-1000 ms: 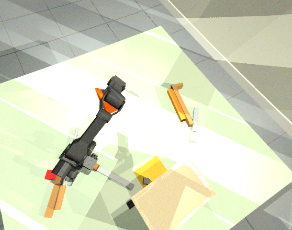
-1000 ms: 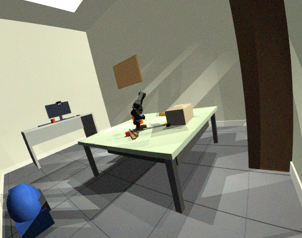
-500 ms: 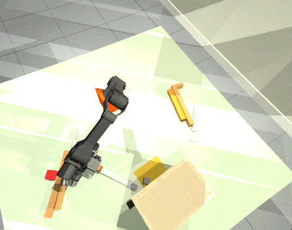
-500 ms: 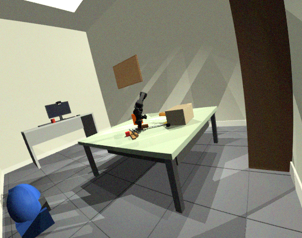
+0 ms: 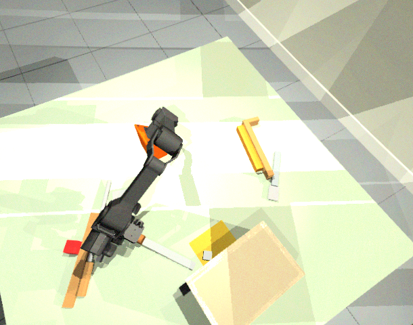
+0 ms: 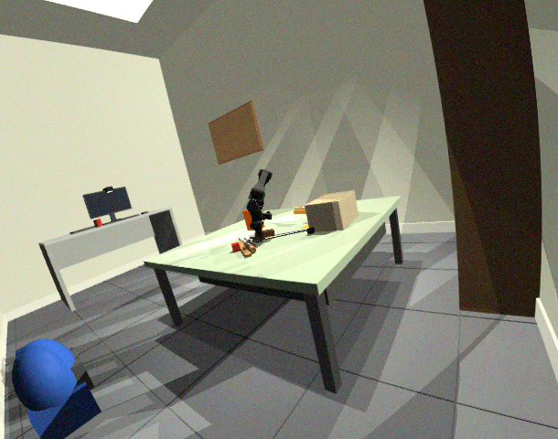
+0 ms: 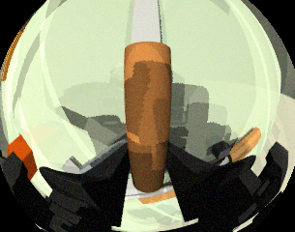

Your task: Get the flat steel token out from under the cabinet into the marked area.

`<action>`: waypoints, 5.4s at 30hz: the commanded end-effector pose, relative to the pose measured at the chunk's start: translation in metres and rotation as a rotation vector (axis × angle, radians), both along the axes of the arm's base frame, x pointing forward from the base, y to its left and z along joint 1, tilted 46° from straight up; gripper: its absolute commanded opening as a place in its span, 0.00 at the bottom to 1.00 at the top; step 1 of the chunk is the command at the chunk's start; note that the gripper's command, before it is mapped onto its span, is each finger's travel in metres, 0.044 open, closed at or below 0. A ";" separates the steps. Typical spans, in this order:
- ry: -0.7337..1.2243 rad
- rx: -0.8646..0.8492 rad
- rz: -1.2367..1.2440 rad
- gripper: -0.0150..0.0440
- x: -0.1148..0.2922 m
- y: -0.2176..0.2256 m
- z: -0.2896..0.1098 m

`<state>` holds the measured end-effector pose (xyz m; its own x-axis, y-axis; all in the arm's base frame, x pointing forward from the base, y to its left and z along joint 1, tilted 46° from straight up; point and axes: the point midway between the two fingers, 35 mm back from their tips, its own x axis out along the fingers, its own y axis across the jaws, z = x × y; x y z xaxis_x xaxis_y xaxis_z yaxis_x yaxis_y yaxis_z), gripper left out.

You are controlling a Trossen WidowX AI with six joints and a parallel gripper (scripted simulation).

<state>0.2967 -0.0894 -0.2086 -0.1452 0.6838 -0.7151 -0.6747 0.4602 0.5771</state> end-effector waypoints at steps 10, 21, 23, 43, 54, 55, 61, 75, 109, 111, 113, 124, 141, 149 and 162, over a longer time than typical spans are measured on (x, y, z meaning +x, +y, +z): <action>-0.007 0.009 -0.012 0.71 0.000 -0.001 0.000; -0.006 0.009 -0.013 0.71 -0.001 0.000 -0.001; -0.007 0.009 -0.011 0.71 -0.001 0.002 -0.002; -0.008 0.005 -0.012 0.25 0.000 -0.001 -0.001; -0.005 0.009 -0.014 0.25 -0.001 0.002 -0.004; -0.005 0.009 -0.014 0.25 -0.001 0.002 -0.004; -0.005 0.009 -0.014 0.25 -0.001 0.002 -0.004; -0.005 0.009 -0.014 0.25 -0.001 0.002 -0.004; -0.006 0.005 -0.012 0.25 -0.030 -0.023 -0.019; -0.006 0.005 -0.012 0.25 -0.032 -0.025 -0.020; -0.006 0.004 -0.012 0.25 -0.034 -0.026 -0.021; -0.005 0.004 -0.012 0.25 -0.042 -0.032 -0.024; -0.004 0.005 -0.013 0.25 -0.045 -0.024 -0.017; -0.004 0.005 -0.013 0.25 -0.039 -0.020 -0.013; -0.005 0.007 -0.013 0.25 -0.025 -0.009 -0.006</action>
<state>0.2687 -0.1050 -0.2171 -0.1310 0.6823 -0.7192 -0.6731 0.4714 0.5698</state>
